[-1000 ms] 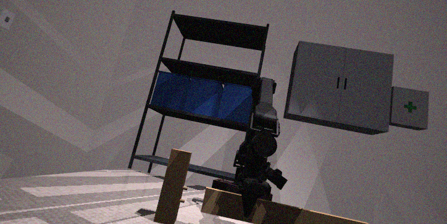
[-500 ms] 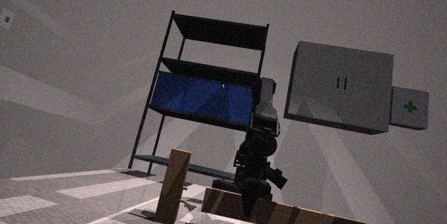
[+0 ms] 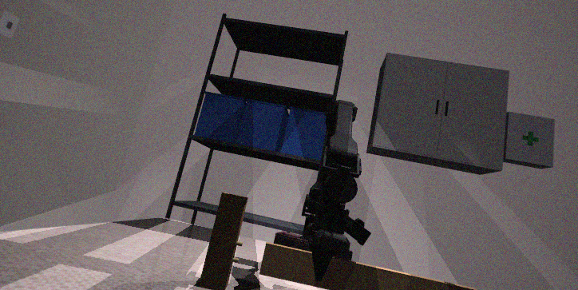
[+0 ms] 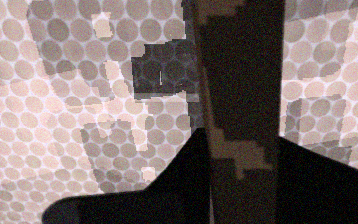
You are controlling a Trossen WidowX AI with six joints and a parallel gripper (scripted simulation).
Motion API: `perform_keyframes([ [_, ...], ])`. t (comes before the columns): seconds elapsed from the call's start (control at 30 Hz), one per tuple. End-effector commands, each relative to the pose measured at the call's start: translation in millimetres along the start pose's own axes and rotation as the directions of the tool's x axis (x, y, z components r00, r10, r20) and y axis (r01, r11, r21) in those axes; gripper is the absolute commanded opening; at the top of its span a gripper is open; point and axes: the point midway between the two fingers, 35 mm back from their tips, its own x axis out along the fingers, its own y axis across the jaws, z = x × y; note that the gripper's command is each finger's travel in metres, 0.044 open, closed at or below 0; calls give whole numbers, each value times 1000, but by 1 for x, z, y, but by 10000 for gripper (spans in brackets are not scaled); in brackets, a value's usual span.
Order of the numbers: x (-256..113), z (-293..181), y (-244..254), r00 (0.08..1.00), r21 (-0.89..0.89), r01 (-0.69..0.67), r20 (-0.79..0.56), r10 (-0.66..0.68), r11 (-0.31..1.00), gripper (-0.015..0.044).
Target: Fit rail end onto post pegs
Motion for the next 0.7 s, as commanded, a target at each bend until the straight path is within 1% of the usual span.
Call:
perform_keyframes([
  [0.0,-1,-1,0,1000,-1,1,1,-1,1000,0],
  [0.67,-3,-7,-1,1000,-1,1,1,-1,1000,0],
])
